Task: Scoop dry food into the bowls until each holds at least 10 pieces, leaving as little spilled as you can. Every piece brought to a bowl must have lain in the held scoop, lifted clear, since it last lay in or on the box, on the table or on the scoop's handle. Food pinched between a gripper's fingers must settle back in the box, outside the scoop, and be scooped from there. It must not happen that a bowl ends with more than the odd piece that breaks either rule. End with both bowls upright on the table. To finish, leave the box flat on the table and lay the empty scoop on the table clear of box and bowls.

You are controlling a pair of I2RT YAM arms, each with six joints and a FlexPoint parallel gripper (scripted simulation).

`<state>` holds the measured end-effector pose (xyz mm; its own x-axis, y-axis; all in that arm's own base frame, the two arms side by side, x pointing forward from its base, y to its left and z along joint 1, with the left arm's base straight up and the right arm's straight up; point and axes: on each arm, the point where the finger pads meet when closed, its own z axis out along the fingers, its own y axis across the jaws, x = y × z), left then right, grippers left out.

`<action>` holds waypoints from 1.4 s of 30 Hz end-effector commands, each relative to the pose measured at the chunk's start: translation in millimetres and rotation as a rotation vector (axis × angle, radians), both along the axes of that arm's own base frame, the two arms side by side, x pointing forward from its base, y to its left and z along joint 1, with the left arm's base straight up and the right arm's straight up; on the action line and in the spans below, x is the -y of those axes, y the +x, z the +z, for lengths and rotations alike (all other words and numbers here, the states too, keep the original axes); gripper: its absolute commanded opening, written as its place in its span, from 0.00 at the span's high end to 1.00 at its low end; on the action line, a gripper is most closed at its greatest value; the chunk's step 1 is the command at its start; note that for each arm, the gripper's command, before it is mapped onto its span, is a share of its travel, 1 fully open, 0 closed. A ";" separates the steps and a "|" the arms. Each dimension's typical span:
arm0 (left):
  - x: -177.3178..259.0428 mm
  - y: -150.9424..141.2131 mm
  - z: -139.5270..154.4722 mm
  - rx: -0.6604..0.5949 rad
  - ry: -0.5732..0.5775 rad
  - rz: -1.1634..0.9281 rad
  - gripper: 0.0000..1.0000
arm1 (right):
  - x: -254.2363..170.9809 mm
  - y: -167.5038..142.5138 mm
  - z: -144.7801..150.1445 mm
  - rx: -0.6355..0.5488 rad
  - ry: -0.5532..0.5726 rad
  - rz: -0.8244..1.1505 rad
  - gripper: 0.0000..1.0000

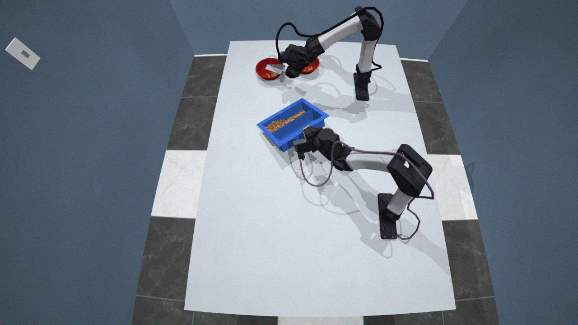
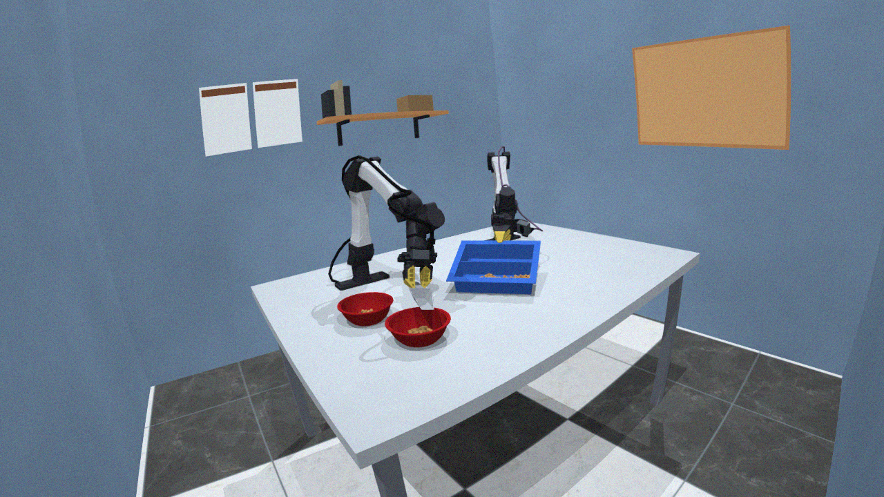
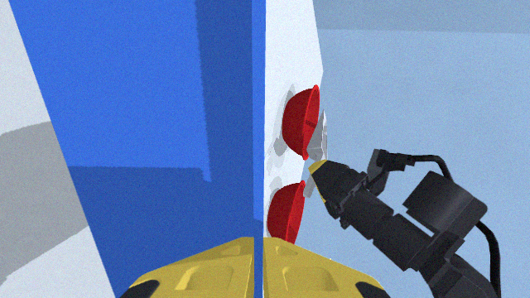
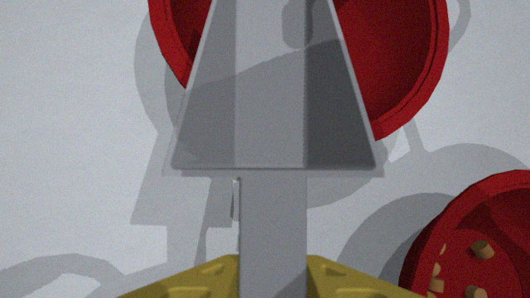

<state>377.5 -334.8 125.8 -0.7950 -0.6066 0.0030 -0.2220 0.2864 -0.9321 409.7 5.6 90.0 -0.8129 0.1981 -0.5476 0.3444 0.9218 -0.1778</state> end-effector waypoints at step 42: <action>-13.1 -15.3 16.3 0.049 -0.022 -0.032 1.00 | 12.4 20.0 28.9 0.143 -0.058 -0.036 1.00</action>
